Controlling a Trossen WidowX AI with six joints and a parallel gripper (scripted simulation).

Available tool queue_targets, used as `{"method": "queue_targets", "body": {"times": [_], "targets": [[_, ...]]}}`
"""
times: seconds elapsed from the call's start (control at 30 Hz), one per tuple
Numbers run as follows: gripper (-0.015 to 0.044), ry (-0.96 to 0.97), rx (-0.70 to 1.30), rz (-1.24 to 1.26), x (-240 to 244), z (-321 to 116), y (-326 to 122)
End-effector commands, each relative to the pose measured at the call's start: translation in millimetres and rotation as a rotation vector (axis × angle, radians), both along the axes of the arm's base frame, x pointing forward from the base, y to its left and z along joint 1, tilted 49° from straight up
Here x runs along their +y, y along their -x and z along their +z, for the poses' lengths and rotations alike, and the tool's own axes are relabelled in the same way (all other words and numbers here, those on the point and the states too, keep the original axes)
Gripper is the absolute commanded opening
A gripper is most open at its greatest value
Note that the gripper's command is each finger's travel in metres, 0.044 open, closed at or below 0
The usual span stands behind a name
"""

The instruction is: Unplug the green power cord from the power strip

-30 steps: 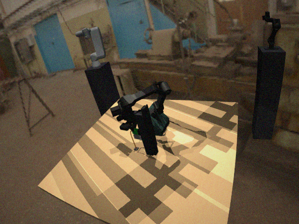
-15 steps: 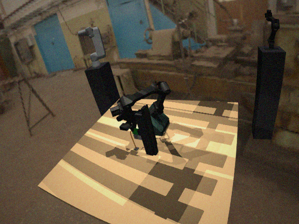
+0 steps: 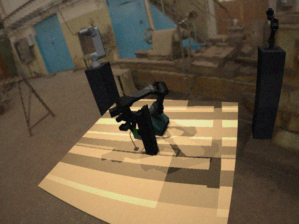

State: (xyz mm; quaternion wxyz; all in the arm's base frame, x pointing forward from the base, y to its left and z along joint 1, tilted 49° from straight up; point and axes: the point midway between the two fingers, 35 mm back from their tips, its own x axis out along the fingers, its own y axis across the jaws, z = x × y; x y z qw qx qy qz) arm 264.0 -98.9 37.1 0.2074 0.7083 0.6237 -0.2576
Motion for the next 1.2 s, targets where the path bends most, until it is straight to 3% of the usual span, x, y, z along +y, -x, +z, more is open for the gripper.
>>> {"method": "queue_targets", "body": {"times": [0.0,0.3,0.7,0.87,0.97,1.17], "targets": [[0.0000,0.070,0.006,-0.009,-28,-19,4],[0.0000,0.070,0.007,-0.010,-39,-28,8],[0.0315,0.065,0.007,-0.009,-34,-26,7],[0.0440,0.068,0.007,-0.010,-58,-42,10],[0.0440,0.070,0.006,-0.010,-81,-60,15],[0.0440,0.070,0.006,-0.009,-83,-61,16]]}}
